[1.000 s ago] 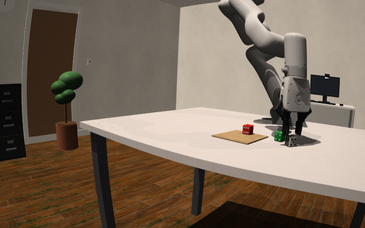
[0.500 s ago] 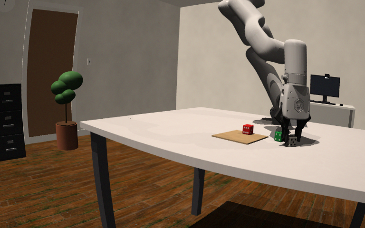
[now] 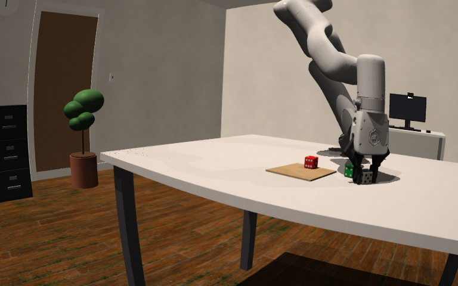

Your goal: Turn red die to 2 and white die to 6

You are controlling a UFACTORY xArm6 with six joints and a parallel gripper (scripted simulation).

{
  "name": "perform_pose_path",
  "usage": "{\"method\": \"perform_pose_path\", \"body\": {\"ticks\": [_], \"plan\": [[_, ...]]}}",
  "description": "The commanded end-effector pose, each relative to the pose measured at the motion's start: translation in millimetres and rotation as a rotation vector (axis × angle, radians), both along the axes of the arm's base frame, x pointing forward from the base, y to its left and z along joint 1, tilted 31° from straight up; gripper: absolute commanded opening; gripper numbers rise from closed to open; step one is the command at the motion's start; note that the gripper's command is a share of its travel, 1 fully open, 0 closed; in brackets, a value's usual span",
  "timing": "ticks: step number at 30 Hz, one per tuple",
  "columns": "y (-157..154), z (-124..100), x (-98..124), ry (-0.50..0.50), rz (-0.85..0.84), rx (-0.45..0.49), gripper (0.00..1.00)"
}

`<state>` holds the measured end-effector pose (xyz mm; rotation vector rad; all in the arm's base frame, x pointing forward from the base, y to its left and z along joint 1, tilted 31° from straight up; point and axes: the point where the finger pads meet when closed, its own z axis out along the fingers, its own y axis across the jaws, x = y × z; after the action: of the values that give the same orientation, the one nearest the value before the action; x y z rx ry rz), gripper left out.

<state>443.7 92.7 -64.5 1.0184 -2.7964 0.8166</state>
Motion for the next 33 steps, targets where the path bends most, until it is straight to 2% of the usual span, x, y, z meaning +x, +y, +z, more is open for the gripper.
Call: {"method": "perform_pose_path", "body": {"ticks": [1, 30, 31, 33], "plan": [[1.0, 0.8, 1.3, -0.003, 0.001, 0.002, 0.47], [1.0, 0.8, 1.3, -0.003, 0.001, 0.002, 0.47], [1.0, 0.8, 1.3, -0.003, 0.001, 0.002, 0.27], [1.0, 0.8, 1.3, -0.003, 0.001, 0.002, 0.27]]}}
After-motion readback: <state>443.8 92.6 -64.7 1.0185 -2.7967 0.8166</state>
